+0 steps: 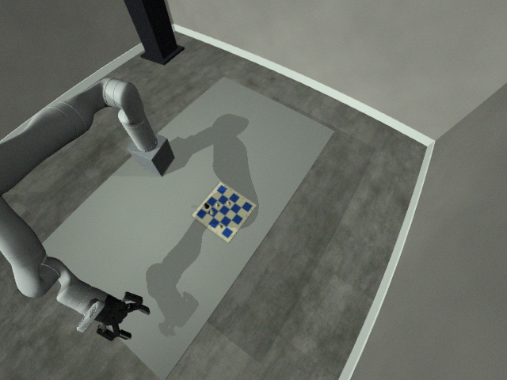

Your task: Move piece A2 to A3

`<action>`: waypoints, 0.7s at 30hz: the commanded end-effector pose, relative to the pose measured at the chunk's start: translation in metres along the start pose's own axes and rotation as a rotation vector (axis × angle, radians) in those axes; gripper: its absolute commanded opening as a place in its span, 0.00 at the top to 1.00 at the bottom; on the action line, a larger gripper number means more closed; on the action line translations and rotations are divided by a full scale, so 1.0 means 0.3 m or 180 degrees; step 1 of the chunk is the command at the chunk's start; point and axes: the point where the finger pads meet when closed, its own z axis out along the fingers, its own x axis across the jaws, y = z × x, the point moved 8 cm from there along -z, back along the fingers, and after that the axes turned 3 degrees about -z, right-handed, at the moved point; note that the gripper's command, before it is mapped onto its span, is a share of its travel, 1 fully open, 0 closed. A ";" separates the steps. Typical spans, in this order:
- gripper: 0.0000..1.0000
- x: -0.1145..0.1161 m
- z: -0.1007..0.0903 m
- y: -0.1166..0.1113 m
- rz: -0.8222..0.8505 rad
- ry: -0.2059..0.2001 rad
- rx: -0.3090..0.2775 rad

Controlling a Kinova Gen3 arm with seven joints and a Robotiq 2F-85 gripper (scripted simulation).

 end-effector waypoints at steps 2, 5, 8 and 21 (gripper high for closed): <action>0.00 0.002 -0.002 -0.004 -0.0005 0.0004 0.0004; 0.00 0.002 -0.002 -0.004 -0.0005 0.0004 0.0004; 0.00 0.002 -0.002 -0.004 -0.0005 0.0004 0.0004; 0.00 -0.004 0.002 -0.005 -0.0033 -0.0018 0.0000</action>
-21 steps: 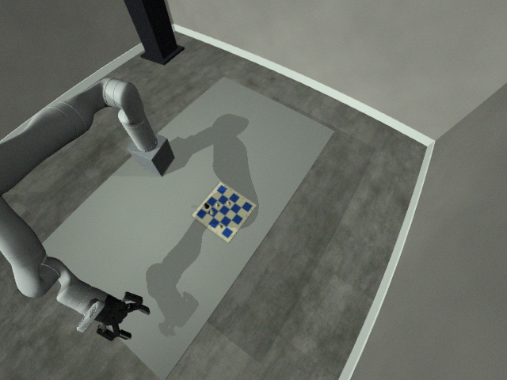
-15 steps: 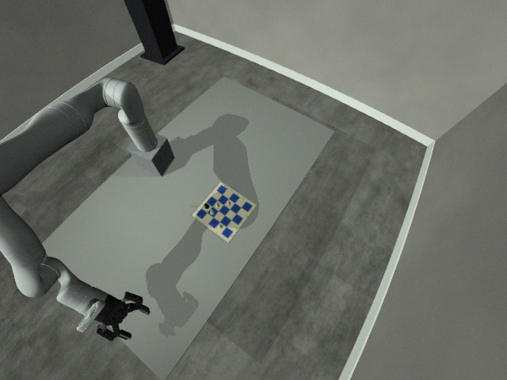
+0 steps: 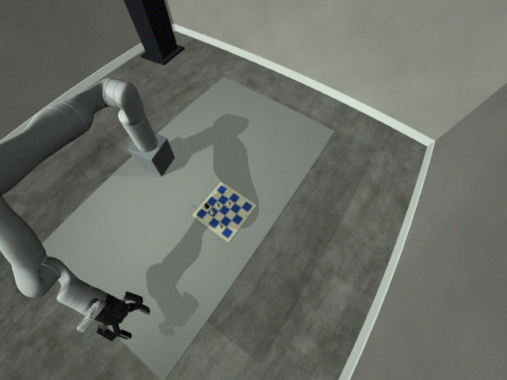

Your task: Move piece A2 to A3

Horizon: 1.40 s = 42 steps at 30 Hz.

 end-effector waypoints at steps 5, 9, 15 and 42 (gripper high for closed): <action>0.00 -0.055 0.039 -0.005 -0.0252 -0.0195 -0.0029; 0.00 -0.147 0.097 0.001 -0.0648 -0.0524 -0.0078; 0.00 -0.278 0.164 0.022 -0.1196 -0.1007 -0.0134; 0.00 -0.790 0.244 0.264 -0.3468 -0.3594 -0.0233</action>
